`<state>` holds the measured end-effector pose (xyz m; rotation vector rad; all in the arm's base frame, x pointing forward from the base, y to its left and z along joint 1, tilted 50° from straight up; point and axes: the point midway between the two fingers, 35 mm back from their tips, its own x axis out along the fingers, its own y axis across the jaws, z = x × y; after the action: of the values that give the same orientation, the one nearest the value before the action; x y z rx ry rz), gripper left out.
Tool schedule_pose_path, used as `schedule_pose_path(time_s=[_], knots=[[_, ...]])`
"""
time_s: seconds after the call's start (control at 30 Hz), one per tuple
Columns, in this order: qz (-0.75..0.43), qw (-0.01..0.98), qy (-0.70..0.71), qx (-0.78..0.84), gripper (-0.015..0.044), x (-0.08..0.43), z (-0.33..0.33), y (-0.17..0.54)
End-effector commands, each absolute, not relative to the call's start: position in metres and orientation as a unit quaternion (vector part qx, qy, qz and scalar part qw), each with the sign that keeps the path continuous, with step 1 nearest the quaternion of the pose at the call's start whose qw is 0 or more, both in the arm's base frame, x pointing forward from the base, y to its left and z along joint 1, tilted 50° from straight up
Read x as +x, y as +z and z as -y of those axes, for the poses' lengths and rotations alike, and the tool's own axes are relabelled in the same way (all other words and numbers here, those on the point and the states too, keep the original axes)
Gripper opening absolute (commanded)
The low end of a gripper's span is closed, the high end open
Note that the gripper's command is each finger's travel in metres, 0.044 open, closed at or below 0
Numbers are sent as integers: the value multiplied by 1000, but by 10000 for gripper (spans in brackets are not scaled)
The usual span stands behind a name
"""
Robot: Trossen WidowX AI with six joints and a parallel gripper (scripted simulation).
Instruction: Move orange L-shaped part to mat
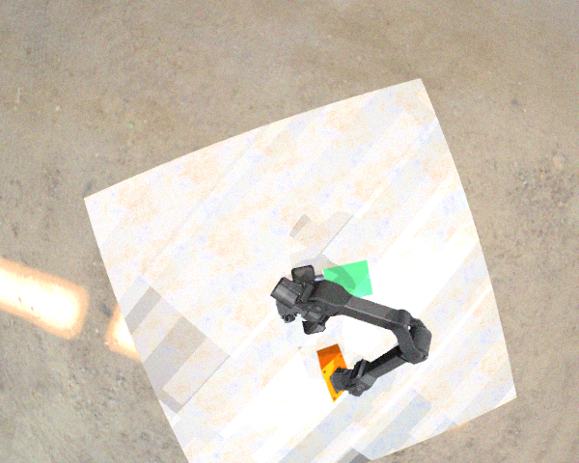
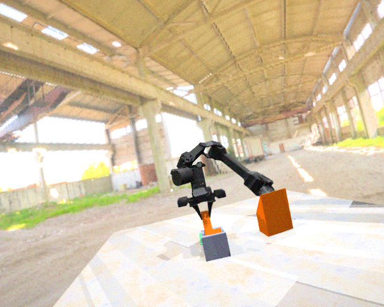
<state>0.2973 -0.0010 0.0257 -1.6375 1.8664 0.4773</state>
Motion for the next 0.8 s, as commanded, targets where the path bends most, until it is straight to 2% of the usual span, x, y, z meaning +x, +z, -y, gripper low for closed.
schedule_pose_path(time_s=[0.0,0.77], knots=[[-703,307,179,-616,0,299,-5,31],[-703,307,180,-616,0,297,-12,51]])
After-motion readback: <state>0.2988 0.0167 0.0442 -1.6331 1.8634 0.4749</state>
